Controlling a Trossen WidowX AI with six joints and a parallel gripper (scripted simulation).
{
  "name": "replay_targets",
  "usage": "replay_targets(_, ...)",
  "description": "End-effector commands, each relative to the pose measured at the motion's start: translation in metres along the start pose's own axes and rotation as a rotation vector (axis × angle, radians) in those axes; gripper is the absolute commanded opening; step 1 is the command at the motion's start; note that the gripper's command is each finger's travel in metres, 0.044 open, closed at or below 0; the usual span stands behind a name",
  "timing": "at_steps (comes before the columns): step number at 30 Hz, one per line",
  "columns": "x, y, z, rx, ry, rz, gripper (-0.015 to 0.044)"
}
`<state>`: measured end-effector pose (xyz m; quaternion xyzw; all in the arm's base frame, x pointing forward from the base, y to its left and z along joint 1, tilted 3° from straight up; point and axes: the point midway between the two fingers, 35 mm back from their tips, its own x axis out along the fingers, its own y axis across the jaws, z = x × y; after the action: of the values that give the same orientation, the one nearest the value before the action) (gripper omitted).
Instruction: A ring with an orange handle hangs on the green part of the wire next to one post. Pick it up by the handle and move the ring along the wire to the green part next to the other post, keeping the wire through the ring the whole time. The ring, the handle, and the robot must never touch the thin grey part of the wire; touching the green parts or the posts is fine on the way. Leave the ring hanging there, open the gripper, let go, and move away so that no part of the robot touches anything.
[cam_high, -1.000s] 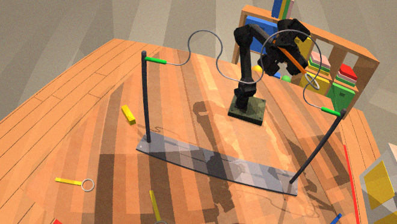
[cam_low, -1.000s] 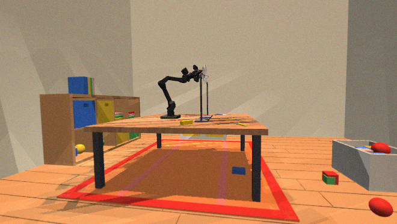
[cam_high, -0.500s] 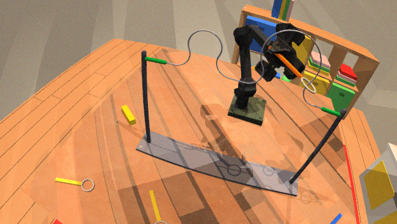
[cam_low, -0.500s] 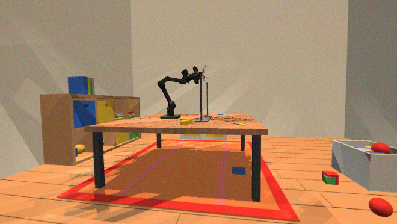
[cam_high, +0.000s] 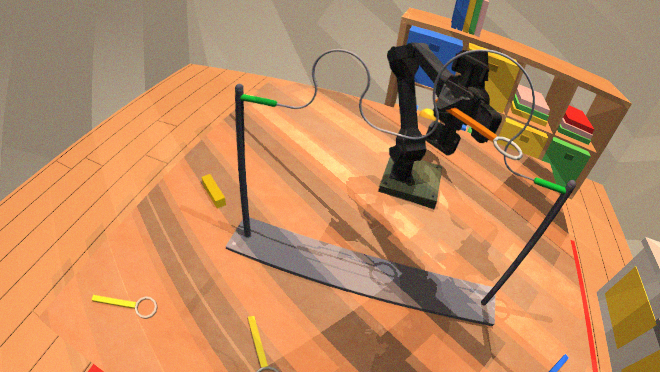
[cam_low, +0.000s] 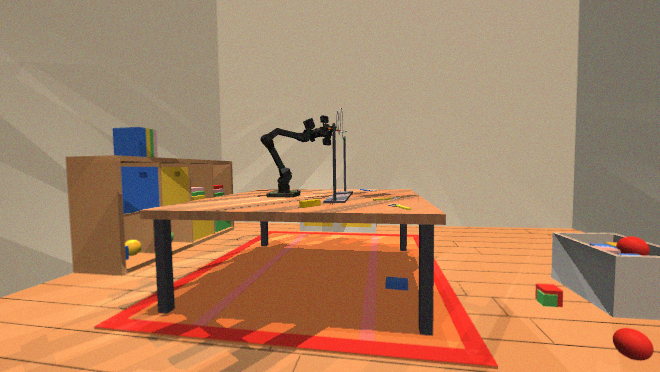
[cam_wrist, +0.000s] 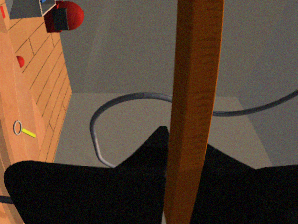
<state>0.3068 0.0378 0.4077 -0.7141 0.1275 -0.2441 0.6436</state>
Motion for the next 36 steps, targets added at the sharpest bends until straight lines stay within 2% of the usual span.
replay_targets(1, -0.003, 0.016, -0.002, 0.097, 0.017, 0.050, -0.0150)
replay_targets(11, -0.002, 0.054, 0.007, 0.329, -0.035, 0.154, -0.0150)
replay_targets(36, -0.036, 0.122, 0.055, 0.855, 0.034, 0.421, -0.0150)
